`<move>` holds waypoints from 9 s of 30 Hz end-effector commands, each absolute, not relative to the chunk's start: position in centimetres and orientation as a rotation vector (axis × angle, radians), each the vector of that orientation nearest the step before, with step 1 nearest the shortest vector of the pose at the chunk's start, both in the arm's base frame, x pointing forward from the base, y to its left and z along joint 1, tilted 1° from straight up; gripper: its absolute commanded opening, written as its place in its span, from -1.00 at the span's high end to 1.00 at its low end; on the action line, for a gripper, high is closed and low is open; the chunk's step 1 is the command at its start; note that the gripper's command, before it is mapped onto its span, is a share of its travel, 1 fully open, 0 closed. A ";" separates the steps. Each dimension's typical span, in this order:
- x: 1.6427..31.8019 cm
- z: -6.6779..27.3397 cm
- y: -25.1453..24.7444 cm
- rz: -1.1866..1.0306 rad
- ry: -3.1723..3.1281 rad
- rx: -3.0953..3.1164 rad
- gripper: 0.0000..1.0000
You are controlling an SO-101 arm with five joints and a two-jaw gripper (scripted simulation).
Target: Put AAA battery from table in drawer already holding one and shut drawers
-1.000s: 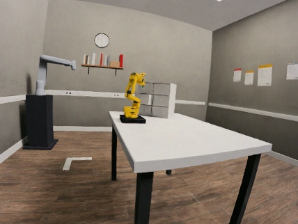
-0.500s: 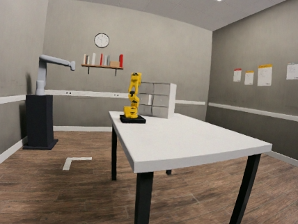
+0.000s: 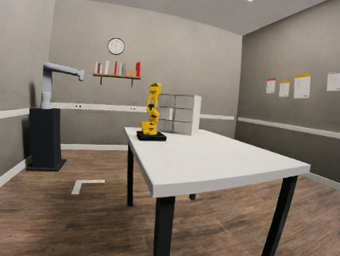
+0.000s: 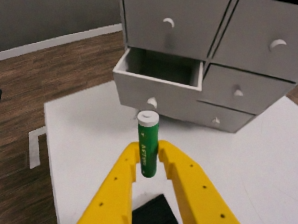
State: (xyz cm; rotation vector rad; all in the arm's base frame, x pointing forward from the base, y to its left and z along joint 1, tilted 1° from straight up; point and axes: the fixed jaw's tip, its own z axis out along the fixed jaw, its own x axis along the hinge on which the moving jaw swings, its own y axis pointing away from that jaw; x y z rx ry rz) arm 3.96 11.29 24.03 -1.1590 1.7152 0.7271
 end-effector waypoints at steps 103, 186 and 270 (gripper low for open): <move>7.9 21.3 21.0 0.768 1.661 -1.124 1.00; 10.7 20.2 27.8 0.767 1.661 -1.124 1.00; 10.7 16.6 27.7 0.766 1.662 -1.123 1.00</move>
